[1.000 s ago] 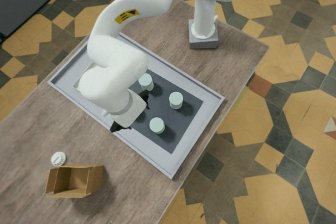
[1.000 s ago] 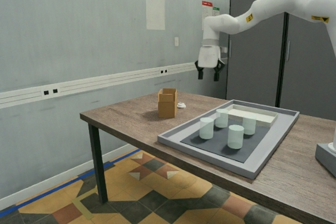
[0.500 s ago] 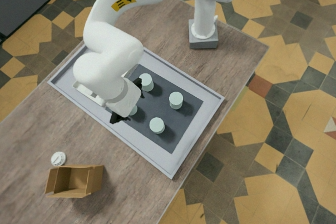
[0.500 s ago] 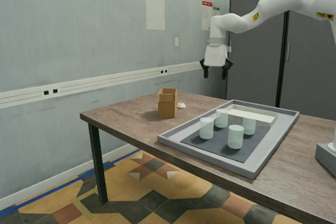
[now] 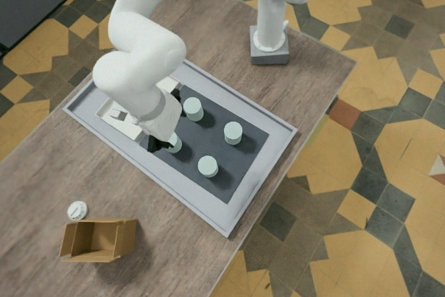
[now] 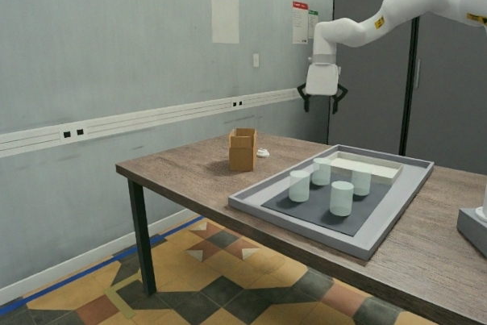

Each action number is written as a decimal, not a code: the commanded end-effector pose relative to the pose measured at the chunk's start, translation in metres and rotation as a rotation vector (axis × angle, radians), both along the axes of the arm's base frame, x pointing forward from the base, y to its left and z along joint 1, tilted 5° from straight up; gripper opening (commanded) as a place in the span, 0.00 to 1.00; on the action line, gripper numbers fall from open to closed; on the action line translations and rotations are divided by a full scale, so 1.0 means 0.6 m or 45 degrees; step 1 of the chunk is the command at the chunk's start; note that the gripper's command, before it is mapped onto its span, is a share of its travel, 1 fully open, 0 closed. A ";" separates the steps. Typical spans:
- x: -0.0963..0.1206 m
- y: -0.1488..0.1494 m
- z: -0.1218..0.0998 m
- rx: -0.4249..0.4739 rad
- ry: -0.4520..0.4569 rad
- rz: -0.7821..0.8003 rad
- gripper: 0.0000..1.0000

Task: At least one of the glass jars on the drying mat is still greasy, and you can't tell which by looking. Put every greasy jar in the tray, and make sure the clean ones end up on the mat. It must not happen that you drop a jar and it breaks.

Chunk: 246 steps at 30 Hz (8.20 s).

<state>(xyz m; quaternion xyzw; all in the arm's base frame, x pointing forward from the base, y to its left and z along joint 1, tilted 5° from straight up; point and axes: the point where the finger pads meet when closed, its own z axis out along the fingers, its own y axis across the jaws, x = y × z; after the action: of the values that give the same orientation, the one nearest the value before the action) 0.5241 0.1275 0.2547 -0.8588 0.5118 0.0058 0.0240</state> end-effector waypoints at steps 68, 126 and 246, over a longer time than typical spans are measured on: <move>-0.166 -0.182 0.001 -0.048 -0.023 1.132 1.00; -0.207 -0.212 -0.008 -0.064 -0.016 1.368 1.00; -0.030 -0.146 -0.253 -0.183 -0.044 1.606 0.00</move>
<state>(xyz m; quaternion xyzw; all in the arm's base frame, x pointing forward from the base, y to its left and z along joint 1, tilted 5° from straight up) 0.5021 0.0418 0.1202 -0.9946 -0.0937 -0.0276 -0.0343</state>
